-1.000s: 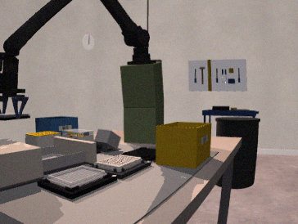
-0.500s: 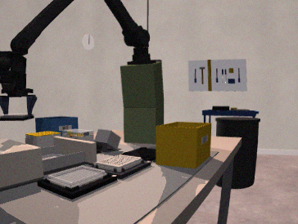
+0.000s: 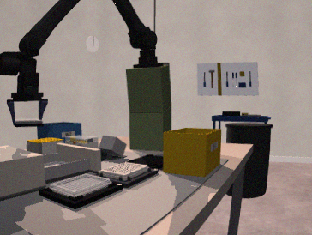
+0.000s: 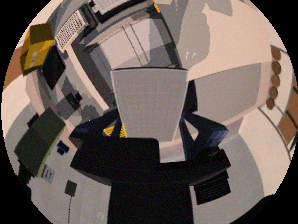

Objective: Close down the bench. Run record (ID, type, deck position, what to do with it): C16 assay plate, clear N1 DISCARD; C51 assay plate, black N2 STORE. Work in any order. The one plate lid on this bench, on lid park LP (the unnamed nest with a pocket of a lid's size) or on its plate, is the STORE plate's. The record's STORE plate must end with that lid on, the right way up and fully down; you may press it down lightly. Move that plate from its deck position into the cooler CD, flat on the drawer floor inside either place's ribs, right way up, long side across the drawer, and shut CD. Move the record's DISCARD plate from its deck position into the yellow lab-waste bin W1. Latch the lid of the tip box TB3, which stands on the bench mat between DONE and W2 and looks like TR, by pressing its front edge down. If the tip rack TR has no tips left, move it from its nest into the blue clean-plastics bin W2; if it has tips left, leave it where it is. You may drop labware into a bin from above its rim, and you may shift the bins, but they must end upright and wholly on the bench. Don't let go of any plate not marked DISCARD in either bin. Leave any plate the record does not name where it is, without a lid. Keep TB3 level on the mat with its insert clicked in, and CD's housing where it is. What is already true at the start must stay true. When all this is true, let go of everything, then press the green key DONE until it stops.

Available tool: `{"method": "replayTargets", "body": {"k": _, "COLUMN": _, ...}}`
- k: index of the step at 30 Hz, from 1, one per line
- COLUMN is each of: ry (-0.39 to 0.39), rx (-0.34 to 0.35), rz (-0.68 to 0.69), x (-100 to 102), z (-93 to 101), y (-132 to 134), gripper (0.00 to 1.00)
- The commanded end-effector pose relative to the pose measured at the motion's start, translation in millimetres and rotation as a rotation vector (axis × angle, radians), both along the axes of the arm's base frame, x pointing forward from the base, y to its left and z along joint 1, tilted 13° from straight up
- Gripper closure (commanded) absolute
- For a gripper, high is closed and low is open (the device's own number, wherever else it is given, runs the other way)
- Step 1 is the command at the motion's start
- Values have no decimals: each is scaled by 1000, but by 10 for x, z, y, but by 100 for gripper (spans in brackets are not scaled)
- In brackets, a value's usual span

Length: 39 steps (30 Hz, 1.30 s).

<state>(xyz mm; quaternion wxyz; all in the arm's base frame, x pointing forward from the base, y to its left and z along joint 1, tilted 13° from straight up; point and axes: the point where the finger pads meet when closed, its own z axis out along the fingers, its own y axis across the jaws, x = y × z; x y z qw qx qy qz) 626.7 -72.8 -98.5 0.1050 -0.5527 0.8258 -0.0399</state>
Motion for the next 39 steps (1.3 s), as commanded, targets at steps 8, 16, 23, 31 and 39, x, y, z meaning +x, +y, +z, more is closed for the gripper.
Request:
{"method": "replayTargets", "body": {"k": 8, "ry": -72, "rx": -98, "rz": 372, "x": 30, "z": 242, "y": 273, "gripper": 100}}
{"method": "replayTargets", "body": {"k": 16, "ry": -57, "rx": -100, "rz": 406, "x": -75, "z": 127, "y": 423, "gripper": 100}}
{"method": "replayTargets", "body": {"k": 23, "ry": -72, "rx": -99, "rz": 384, "x": -119, "z": 213, "y": 592, "gripper": 100}}
{"method": "replayTargets", "body": {"k": 31, "ry": -72, "rx": -97, "rz": 384, "x": -199, "z": 198, "y": 764, "gripper": 100}}
{"method": "replayTargets", "body": {"k": 39, "ry": -72, "rx": -95, "rz": 384, "x": -278, "z": 184, "y": 937, "gripper": 100}}
